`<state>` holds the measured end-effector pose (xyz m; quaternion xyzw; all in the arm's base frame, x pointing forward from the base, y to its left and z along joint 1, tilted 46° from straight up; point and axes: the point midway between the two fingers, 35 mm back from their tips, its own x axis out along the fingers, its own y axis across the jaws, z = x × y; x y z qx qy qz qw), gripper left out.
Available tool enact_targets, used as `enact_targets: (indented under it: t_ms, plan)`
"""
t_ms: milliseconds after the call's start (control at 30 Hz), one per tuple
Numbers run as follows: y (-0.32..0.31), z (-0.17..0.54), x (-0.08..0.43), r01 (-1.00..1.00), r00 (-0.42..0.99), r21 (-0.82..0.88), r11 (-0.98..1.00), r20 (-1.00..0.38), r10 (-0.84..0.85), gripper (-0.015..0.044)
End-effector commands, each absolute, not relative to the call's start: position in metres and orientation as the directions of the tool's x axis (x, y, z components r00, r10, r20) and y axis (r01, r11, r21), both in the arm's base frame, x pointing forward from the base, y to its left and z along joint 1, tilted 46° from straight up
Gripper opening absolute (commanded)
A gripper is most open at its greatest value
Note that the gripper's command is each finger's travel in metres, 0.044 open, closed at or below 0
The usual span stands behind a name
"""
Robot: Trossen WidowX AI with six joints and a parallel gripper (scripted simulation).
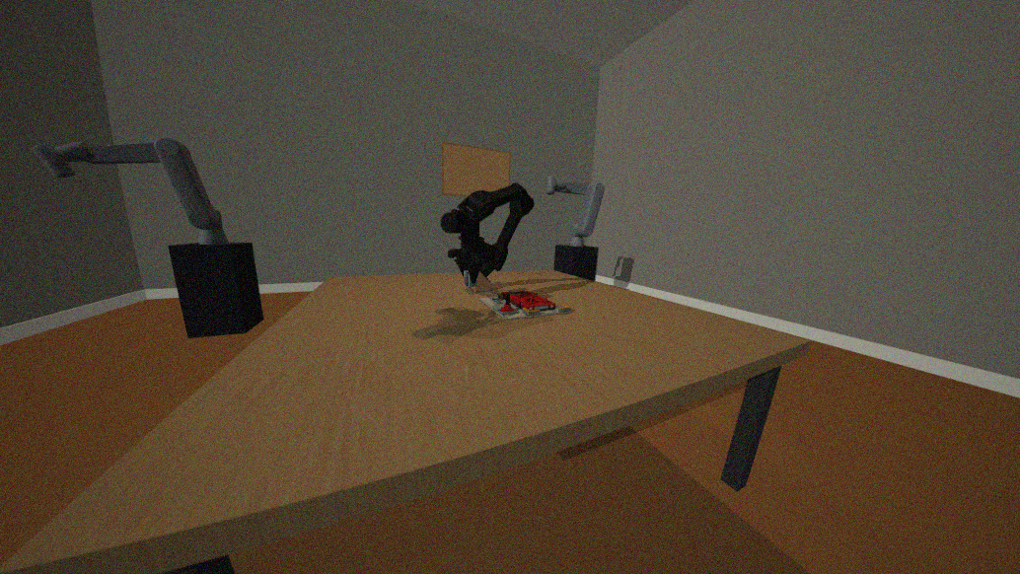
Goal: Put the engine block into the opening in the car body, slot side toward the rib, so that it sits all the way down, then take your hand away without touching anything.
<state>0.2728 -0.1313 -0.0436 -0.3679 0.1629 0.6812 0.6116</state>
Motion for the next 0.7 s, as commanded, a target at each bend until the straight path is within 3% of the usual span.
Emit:
enact_targets:
  t_ms: [0, 667]
  plan:
    - [-0.143, -0.033, 0.274, -0.95, 0.027, -0.237, -0.203, -0.711, 0.703, 0.0]
    - [-0.167, -0.008, 0.264, -0.949, 0.026, -0.24, -0.205, -0.707, 0.706, 0.0]
